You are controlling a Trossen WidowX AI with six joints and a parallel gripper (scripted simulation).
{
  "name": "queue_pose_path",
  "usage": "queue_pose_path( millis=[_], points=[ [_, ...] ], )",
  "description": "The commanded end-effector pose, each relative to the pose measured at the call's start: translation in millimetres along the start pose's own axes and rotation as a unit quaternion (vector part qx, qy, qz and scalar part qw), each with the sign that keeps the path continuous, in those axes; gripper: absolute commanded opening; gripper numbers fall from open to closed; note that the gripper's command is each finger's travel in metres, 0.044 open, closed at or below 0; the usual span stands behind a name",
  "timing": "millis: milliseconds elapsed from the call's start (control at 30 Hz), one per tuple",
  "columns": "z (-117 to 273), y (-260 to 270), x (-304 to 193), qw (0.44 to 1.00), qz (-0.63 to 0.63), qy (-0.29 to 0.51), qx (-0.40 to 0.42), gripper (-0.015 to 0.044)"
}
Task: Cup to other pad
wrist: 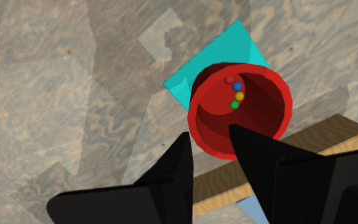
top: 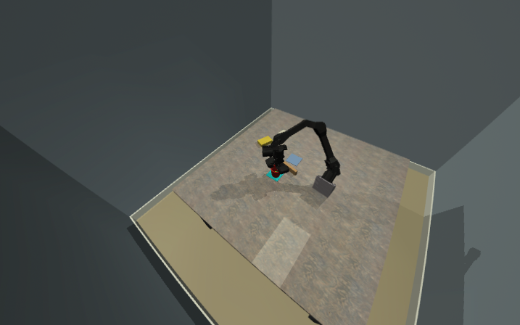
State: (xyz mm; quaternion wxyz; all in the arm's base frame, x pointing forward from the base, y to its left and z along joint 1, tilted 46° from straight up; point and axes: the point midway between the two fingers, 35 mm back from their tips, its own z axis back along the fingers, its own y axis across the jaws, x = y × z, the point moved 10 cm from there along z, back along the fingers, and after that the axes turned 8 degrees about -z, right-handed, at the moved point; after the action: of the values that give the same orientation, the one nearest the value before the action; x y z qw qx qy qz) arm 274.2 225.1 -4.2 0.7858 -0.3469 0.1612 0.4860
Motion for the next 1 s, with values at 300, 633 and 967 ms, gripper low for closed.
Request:
queue_pose_path(
  millis=[300, 633, 967],
  points=[
    [5.4, 0.1, -1.1, 1.0, 0.0, -0.001, -0.001, 0.0285],
    [26.7, -1.0, -0.4, 1.0, 0.0, -0.003, 0.0, 0.044],
    [62.2, -2.8, -1.8, 1.0, -0.002, -0.005, 0.002, 0.044]
  ],
)
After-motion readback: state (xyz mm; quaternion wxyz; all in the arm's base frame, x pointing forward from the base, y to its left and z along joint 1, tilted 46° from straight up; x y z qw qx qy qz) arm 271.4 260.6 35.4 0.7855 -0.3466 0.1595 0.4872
